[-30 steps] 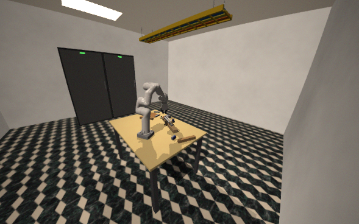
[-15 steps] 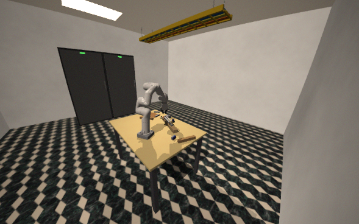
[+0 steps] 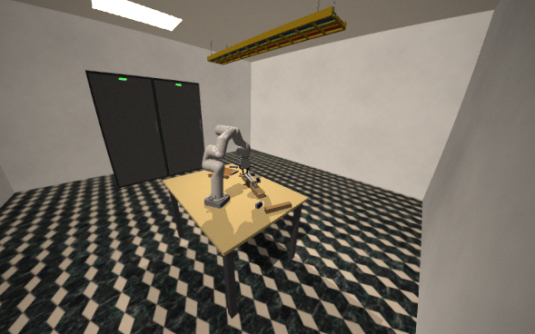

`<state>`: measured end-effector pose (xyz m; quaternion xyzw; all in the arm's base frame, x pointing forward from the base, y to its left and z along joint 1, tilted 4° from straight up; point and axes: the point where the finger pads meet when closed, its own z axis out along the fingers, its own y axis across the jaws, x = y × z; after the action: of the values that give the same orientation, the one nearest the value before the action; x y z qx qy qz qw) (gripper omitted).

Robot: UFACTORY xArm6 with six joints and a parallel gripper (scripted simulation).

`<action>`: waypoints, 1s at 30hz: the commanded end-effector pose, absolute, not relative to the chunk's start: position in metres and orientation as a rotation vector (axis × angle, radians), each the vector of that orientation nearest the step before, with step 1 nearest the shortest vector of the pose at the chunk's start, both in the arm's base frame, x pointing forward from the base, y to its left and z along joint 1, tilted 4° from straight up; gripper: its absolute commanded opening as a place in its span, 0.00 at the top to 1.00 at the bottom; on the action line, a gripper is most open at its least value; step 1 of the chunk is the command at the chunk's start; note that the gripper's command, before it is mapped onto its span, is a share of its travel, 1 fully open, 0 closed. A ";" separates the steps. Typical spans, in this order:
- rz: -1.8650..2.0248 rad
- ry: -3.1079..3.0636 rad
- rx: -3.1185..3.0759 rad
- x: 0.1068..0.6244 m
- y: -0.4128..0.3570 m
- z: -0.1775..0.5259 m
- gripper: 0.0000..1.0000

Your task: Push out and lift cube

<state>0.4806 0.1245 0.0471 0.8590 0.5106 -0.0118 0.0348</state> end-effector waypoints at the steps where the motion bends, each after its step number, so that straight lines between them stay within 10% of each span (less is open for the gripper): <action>1: -0.028 1.569 2.639 0.483 0.125 0.046 0.57; 29: -0.028 1.569 2.639 0.483 0.123 0.023 0.57; 30: -0.028 1.569 2.639 0.483 0.123 0.023 1.00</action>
<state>0.4819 0.1228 0.0212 0.8590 0.5106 -0.0112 0.0350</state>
